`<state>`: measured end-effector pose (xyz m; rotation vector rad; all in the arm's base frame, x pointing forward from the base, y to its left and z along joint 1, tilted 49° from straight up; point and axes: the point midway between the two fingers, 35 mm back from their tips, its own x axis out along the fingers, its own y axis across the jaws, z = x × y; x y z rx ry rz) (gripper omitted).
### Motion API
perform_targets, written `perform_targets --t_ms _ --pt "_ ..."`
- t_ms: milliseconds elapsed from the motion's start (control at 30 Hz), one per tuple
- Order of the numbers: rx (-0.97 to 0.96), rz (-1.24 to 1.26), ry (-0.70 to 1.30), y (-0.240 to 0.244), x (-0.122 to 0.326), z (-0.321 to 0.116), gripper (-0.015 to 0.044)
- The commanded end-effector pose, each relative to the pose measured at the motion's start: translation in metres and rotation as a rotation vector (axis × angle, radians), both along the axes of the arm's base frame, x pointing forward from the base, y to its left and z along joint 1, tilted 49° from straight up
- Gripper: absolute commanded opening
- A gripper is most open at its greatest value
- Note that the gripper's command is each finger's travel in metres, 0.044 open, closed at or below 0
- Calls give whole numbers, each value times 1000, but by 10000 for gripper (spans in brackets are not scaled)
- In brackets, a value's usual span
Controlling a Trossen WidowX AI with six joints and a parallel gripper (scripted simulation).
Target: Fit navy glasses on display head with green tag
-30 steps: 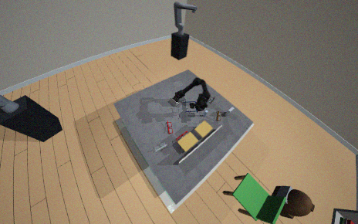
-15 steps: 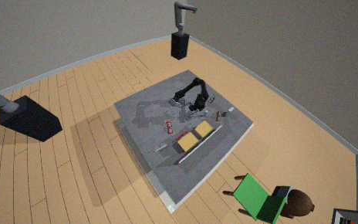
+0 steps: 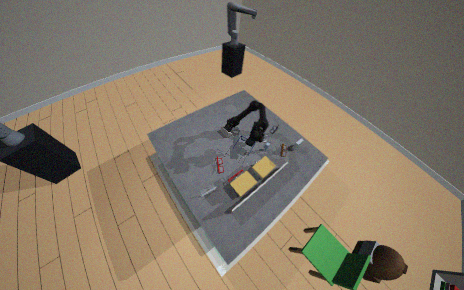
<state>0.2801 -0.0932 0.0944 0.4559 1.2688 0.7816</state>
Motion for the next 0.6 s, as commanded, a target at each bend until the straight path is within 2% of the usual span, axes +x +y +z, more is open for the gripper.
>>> perform_targets --t_ms 0,567 --pt "-14 94 -101 -4 -4 -5 0" --pt "-61 455 -494 -14 -17 -17 0"
